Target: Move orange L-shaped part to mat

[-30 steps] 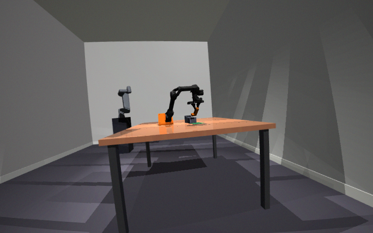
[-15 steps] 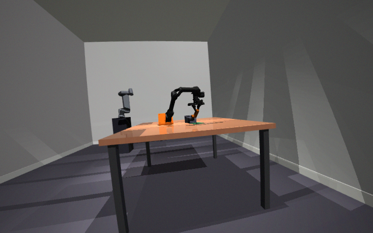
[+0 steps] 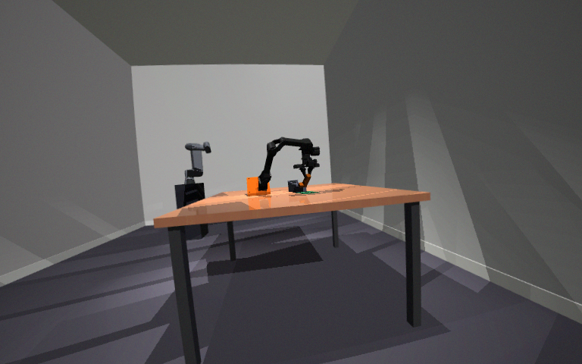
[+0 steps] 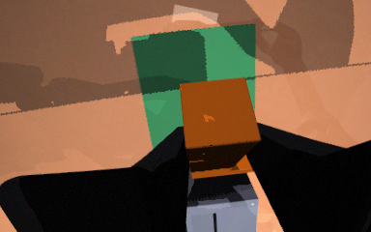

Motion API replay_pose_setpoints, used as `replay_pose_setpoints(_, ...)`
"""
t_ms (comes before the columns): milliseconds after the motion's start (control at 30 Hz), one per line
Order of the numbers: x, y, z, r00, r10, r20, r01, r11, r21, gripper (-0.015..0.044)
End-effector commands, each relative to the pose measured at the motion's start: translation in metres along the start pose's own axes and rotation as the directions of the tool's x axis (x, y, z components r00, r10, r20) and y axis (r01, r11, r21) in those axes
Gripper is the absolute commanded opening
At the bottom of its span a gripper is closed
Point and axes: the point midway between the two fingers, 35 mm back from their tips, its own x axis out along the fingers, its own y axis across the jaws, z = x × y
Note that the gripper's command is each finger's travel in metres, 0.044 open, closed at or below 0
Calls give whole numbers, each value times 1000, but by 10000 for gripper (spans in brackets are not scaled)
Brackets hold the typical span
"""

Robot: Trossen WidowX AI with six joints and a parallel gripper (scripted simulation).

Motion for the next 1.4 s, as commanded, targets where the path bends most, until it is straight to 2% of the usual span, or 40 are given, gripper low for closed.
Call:
replay_pose_setpoints(0,8,-1,0,1000,-4,3,4,1000,-6,0)
replay_pose_setpoints(567,34,-1,1,1000,-5,5,5,1000,-5,0)
replay_pose_setpoints(1000,35,-1,0,1000,-5,1,5,1000,1,0)
replay_pose_setpoints(1367,26,0,0,1000,4,5,-4,1000,2,289)
